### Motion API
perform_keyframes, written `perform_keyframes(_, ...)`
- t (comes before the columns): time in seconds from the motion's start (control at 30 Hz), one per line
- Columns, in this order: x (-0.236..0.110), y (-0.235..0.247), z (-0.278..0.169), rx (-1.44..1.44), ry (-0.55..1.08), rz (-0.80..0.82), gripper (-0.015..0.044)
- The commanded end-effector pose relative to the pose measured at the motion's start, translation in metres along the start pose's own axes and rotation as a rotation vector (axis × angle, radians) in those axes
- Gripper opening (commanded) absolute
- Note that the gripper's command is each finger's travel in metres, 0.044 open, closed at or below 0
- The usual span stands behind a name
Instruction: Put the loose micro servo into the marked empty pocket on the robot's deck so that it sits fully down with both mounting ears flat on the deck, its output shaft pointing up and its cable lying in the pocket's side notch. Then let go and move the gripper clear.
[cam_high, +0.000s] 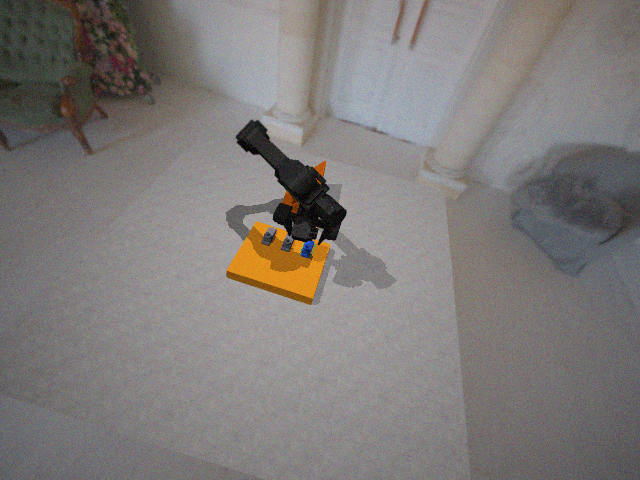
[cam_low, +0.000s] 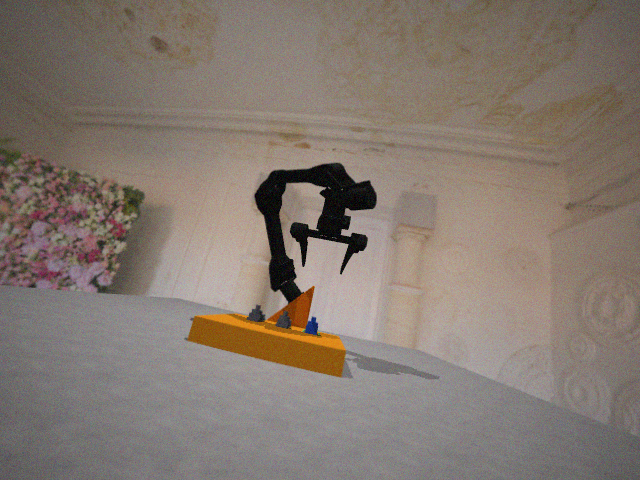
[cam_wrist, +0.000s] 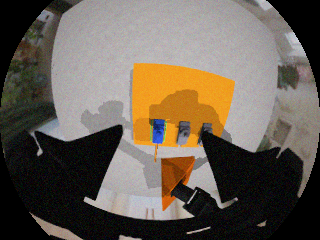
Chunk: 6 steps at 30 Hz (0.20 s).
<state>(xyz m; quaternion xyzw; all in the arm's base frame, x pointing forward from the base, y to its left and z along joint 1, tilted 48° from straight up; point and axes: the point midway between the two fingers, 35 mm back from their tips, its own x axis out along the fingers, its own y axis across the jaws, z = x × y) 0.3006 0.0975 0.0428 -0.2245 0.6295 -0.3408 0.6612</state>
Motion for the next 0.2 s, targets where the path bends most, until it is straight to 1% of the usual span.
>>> perform_keyframes(0.0,-0.0006,0.0005,-0.0009,0.005,0.004,0.004,0.044)
perform_keyframes(0.17,-0.0006,0.0005,-0.0009,0.005,0.004,0.004,0.044)
